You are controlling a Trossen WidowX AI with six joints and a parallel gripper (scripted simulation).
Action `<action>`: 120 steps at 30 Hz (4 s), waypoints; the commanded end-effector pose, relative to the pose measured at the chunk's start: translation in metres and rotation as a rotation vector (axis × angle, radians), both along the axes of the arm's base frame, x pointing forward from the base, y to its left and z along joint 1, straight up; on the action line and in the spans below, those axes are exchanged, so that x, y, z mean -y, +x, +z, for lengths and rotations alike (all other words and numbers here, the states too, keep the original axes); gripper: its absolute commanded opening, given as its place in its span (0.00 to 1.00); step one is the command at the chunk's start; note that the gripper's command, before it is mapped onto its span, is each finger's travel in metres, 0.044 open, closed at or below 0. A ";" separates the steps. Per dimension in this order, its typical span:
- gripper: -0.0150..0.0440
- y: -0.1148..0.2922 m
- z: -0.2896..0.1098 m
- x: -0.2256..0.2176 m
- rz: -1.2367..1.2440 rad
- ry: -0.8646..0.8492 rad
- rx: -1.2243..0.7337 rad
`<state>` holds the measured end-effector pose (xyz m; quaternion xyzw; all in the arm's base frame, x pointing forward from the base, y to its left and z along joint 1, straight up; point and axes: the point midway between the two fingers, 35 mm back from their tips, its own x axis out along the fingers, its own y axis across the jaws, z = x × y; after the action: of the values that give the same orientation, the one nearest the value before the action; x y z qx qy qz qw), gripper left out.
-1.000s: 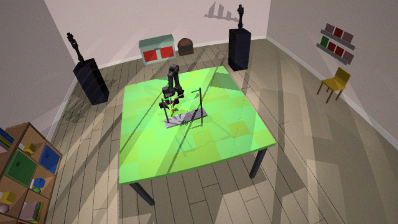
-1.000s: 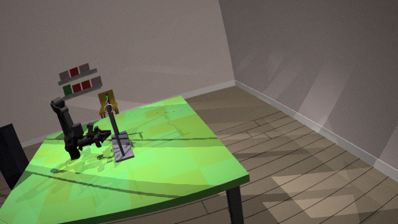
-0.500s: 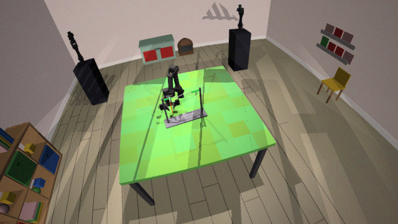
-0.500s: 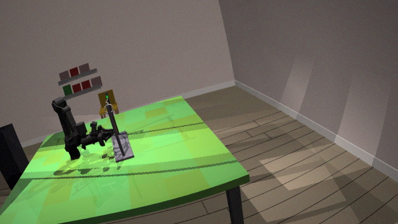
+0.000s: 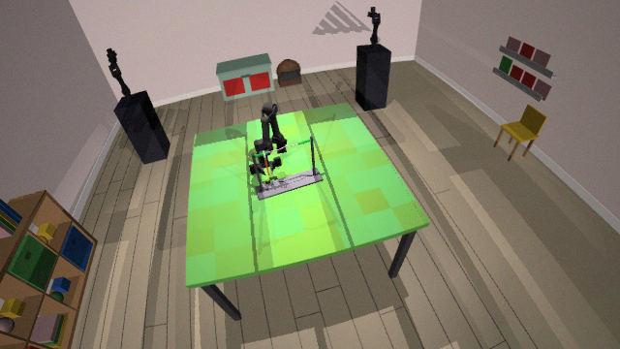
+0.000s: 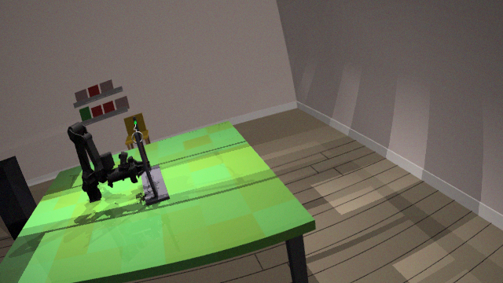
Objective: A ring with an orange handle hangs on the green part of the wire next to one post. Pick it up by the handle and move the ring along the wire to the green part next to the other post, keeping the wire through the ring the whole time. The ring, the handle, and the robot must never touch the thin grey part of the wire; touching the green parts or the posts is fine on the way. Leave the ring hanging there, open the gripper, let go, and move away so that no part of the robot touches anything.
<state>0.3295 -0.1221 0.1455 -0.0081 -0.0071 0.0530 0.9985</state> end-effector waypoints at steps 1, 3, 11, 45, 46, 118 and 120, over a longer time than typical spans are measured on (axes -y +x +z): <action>0.53 0.008 0.000 0.000 -0.004 0.005 -0.001; 0.53 0.011 0.000 -0.001 -0.004 0.005 -0.001; 0.53 0.012 0.000 -0.001 -0.004 0.005 -0.001; 0.04 0.012 0.000 -0.002 0.001 0.001 0.000; 0.00 0.012 0.000 -0.002 0.001 0.001 0.000; 0.00 0.009 0.014 -0.033 -0.001 0.006 -0.002; 0.00 0.009 0.014 -0.035 -0.002 0.006 -0.002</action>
<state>0.3402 -0.0912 0.1600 -0.0058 -0.0072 0.0544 0.9985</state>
